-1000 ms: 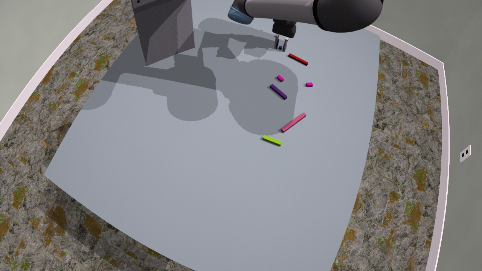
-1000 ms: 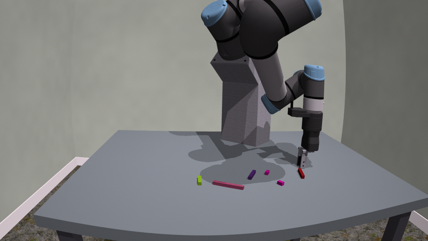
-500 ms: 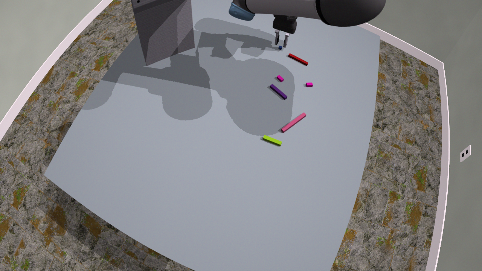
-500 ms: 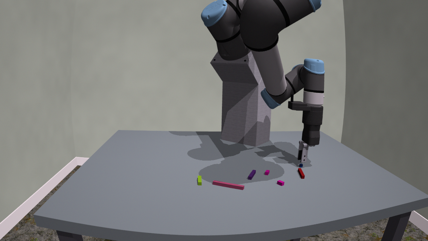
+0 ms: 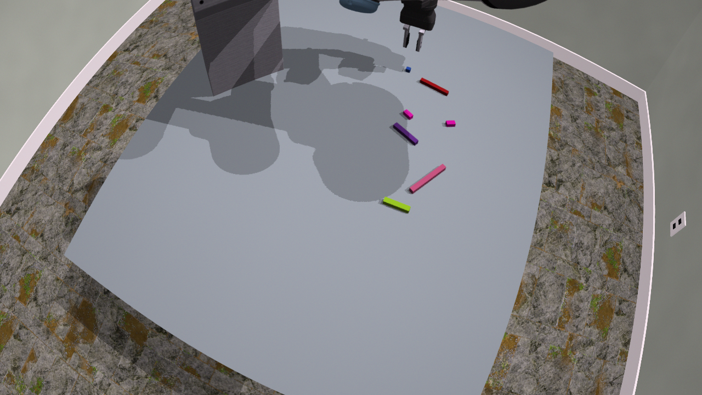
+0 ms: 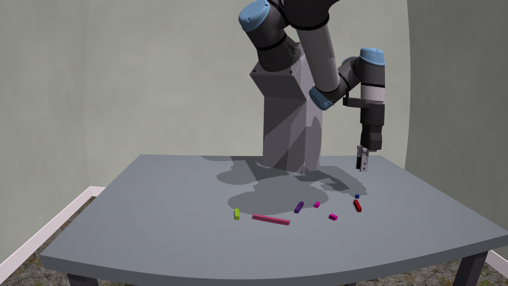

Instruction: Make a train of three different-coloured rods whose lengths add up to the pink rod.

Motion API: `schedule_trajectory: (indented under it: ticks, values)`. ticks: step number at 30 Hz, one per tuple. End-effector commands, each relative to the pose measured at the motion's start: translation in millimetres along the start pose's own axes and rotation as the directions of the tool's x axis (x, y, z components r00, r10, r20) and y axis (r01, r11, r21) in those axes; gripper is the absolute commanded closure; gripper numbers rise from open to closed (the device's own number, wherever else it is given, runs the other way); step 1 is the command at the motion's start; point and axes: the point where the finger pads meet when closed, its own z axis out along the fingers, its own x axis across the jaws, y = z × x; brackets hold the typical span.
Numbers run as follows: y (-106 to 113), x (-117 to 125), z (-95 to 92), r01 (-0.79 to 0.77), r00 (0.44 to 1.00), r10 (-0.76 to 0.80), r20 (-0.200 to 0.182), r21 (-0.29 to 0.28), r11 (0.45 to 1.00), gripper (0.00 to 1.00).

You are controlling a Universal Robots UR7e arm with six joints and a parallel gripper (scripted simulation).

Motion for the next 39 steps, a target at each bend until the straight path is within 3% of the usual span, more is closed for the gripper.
schedule_trajectory:
  ticks: [1,4,5,27,34,39]
  values:
    - [-1,1,-6.7,-0.002,1.0,0.002,-0.004,0.003,1.0,0.46]
    - [-1,1,-7.4,-0.002,1.0,0.002,-0.004,0.003,1.0,0.46]
    - [-1,1,-7.0,-0.003,1.0,0.003,-0.003,0.003,1.0,0.0]
    - [-2,-1,-5.8,-0.014,1.0,0.014,-0.003,0.003,1.0,0.0]
    - [-10,-15,-1.7,-0.119,0.993,0.119,-0.004,0.002,0.993,0.0]
    - [-27,-37,3.7,-0.29,0.957,0.29,-0.007,0.001,0.957,0.0]
